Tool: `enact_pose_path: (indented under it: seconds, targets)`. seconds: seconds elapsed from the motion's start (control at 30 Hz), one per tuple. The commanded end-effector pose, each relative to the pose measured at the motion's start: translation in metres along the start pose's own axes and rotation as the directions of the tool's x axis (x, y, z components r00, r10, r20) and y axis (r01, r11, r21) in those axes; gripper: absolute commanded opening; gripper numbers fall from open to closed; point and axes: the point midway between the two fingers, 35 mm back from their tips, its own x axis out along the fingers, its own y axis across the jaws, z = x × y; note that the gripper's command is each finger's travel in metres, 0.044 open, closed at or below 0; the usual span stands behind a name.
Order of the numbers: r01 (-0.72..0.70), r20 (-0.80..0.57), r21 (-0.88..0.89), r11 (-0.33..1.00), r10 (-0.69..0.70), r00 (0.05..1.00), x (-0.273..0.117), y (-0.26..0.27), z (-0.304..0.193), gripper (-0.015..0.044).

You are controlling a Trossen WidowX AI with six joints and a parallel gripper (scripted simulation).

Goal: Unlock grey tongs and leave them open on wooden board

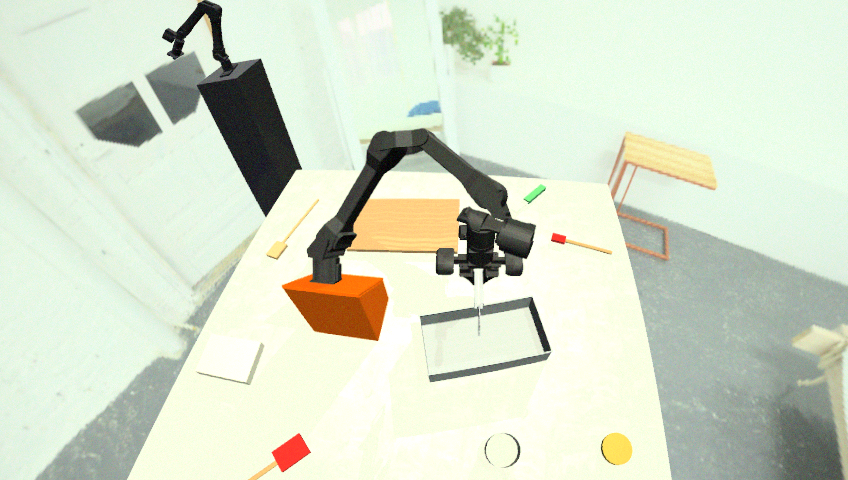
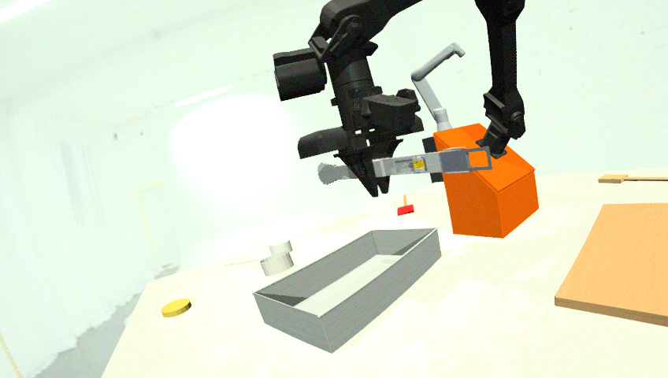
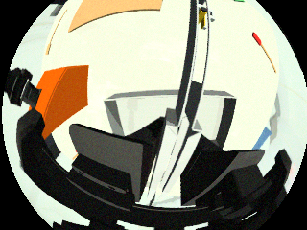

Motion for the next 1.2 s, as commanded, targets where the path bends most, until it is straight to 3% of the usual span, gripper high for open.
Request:
enact_pose_path:
  seconds: [0.0,0.8,1.17]
  targets:
    - [0.004,0.003,0.081,0.997,-0.004,1.0,-0.001,0.004,0.022,-0.015]
    - [-0.015,0.031,0.556,0.831,-0.003,1.0,-0.001,0.057,0.147,-0.015]
    - [-0.018,0.024,0.616,0.788,0.003,1.0,0.001,0.068,0.164,-0.015]
